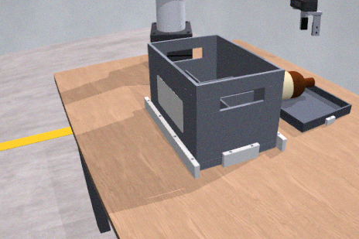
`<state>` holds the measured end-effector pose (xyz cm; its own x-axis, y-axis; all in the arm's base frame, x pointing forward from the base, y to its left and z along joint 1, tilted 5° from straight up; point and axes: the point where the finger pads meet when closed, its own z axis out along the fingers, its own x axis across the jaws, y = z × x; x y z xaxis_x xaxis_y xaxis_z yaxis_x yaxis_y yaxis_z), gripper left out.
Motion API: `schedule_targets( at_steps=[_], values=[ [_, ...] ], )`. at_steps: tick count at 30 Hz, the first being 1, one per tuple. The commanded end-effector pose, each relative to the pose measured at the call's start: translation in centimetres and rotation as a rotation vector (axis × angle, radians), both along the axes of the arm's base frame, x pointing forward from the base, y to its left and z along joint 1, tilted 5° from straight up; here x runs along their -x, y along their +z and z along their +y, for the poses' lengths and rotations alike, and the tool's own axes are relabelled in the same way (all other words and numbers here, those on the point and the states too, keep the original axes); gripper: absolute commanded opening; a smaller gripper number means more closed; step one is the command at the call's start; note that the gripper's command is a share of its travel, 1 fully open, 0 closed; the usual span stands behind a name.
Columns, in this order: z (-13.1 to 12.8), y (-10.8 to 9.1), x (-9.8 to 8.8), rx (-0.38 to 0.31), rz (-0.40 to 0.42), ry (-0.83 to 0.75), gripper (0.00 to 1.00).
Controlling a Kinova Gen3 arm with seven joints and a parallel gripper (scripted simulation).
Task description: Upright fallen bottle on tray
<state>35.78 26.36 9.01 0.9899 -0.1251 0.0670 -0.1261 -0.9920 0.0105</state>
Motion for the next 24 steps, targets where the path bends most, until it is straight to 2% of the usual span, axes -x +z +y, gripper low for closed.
schedule_targets(
  at_steps=[1, 11, 22, 24],
  values=[
    [0.0, 0.0, -0.3, 0.005, -0.009, 0.008, 1.0],
    [-0.1, -0.9, -0.3, 0.006, -0.011, 0.013, 1.0],
    [-0.1, -3.9, -0.8, 0.004, -0.015, 0.003, 1.0],
    [-0.1, -3.9, -0.8, 0.004, -0.015, 0.003, 1.0]
  ],
)
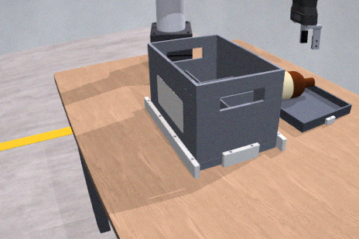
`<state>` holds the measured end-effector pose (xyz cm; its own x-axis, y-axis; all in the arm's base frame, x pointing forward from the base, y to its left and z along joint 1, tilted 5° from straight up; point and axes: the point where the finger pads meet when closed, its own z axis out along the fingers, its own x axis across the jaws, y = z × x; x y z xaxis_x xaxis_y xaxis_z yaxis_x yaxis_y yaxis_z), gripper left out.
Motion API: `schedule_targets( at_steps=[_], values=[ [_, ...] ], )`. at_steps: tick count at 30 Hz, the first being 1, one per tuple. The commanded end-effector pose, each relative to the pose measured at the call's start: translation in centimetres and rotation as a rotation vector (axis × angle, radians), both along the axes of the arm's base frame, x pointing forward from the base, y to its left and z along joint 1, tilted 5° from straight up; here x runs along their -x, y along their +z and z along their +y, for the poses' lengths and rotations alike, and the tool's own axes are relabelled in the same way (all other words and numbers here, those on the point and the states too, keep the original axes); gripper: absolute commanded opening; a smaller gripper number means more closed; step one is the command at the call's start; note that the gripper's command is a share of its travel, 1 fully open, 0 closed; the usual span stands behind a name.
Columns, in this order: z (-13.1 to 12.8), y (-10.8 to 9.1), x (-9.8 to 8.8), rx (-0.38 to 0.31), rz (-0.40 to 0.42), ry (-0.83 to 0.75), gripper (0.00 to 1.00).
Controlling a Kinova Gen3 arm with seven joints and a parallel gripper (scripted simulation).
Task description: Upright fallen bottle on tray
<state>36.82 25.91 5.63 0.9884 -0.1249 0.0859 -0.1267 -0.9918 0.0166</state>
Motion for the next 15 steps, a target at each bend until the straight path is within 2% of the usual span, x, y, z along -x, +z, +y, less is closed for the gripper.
schedule_targets(
  at_steps=[1, 15],
  values=[
    [0.3, -0.8, 0.5, -0.002, 0.011, 0.009, 1.0],
    [0.3, -5.7, -0.2, -0.006, 0.005, 0.001, 1.0]
  ],
)
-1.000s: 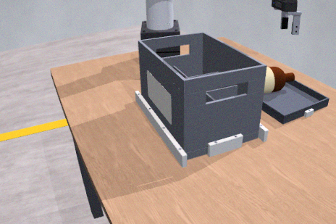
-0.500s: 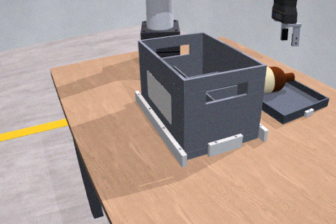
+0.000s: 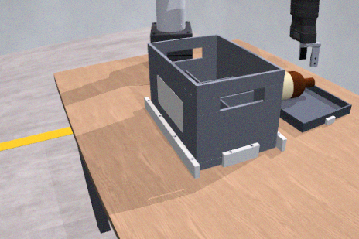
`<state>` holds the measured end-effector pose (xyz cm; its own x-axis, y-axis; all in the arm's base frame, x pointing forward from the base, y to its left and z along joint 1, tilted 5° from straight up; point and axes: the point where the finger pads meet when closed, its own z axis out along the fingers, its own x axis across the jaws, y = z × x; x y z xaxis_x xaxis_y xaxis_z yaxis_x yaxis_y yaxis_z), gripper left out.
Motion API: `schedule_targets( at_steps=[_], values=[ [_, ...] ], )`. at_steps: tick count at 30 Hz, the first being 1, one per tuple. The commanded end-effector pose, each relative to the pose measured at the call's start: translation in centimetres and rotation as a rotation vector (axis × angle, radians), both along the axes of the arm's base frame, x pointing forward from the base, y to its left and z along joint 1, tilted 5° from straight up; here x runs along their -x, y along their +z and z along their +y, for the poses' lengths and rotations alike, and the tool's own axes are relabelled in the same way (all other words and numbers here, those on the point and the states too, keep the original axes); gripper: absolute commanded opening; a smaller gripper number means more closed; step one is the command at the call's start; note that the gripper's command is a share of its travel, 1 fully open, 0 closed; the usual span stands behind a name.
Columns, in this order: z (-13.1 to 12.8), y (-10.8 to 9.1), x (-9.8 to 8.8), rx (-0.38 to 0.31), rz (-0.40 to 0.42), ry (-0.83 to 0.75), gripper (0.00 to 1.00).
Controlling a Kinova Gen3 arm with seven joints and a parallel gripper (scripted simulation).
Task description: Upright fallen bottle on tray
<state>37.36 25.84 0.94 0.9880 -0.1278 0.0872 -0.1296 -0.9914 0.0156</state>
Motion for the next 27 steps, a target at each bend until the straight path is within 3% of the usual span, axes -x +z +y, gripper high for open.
schedule_targets(
  at_steps=[1, 12, 27],
  values=[
    [0.4, -1.0, 0.3, -0.005, 0.006, 0.004, 1.0],
    [0.3, -3.0, 0.1, -0.004, 0.006, 0.005, 1.0],
    [0.3, -3.4, 0.2, -0.003, 0.01, 0.004, 1.0]
  ],
)
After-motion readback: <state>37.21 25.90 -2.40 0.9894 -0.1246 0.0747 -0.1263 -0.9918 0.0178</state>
